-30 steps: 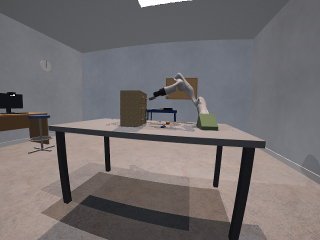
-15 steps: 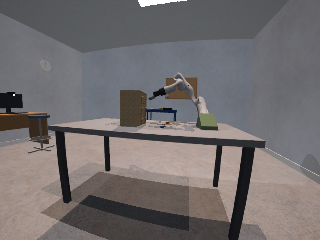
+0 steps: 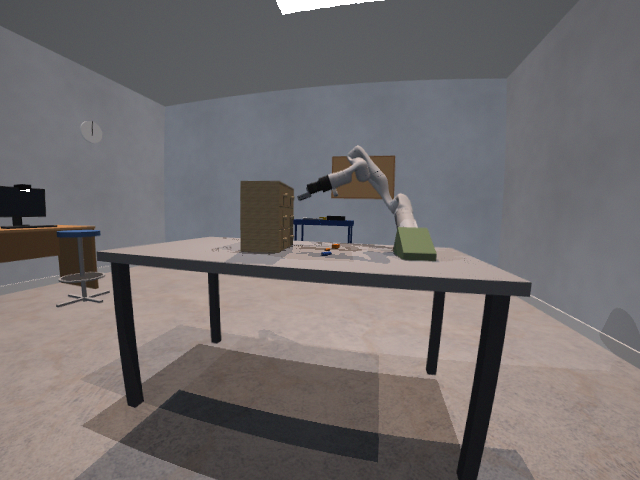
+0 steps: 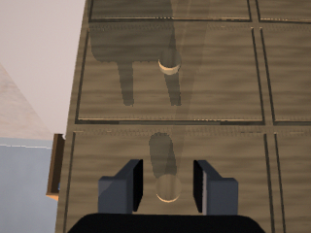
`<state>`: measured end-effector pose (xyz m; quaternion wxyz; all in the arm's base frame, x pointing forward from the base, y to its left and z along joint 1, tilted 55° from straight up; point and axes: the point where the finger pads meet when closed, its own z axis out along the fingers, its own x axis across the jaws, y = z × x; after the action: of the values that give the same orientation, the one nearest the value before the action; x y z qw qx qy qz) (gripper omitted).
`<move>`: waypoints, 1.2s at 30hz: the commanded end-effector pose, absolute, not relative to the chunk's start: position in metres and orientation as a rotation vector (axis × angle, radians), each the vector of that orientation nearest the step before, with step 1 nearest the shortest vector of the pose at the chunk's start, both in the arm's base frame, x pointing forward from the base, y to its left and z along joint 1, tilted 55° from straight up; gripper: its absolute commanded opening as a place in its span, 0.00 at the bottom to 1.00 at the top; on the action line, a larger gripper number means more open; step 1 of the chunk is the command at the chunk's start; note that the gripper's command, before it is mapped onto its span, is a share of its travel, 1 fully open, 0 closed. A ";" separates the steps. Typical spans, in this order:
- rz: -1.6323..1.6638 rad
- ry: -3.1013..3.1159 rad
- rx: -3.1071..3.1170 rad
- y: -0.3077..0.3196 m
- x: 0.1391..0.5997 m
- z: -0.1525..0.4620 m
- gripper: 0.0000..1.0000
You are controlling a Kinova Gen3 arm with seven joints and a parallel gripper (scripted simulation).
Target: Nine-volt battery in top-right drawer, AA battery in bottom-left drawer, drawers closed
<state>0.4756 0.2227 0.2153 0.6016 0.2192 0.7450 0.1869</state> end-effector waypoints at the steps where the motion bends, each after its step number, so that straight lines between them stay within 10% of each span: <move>1: 0.435 1.726 0.507 0.224 0.475 0.216 0.67; 36: 0.435 1.726 0.507 0.233 0.504 0.216 0.67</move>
<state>0.5014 0.2328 0.2149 0.6009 0.2166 0.7462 0.1876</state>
